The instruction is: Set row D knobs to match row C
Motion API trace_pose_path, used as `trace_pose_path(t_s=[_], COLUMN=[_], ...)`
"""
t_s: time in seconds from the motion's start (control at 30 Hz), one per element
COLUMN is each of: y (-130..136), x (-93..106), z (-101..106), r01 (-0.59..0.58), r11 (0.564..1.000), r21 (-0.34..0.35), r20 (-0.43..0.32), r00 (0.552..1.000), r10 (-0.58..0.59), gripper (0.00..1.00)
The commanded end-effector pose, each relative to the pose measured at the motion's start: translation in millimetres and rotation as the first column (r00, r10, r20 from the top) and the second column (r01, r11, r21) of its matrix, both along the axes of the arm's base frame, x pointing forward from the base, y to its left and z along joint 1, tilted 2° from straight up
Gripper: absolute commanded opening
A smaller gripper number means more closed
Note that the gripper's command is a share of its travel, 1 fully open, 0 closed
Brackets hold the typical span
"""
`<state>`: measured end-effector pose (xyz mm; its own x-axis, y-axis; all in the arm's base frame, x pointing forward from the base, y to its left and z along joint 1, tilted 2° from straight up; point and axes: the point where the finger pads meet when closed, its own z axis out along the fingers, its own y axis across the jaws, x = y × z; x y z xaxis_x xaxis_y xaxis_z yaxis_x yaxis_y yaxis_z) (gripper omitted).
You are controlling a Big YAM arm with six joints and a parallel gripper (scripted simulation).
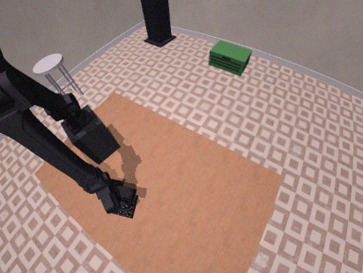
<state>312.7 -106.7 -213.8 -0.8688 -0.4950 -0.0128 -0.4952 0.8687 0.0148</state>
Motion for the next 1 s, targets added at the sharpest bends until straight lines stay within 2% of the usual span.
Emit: trace_pose_path(t_s=[0.0,0.47,0.5,0.97], y=[3.4,3.6,3.6,3.2], x=[6.1,5.9,5.9,5.8], z=[-3.7,-3.7,-3.7,-3.7], r01=[-0.03,-0.028,-0.028,-0.025], r11=[1.0,1.0,1.0,1.0], r21=[0.008,0.009,0.009,0.007], r20=[0.012,0.011,0.011,0.011], r00=[0.999,1.0,1.0,1.0], r10=[0.03,0.028,0.028,0.025], gripper=[0.08,0.08,0.18,0.18])
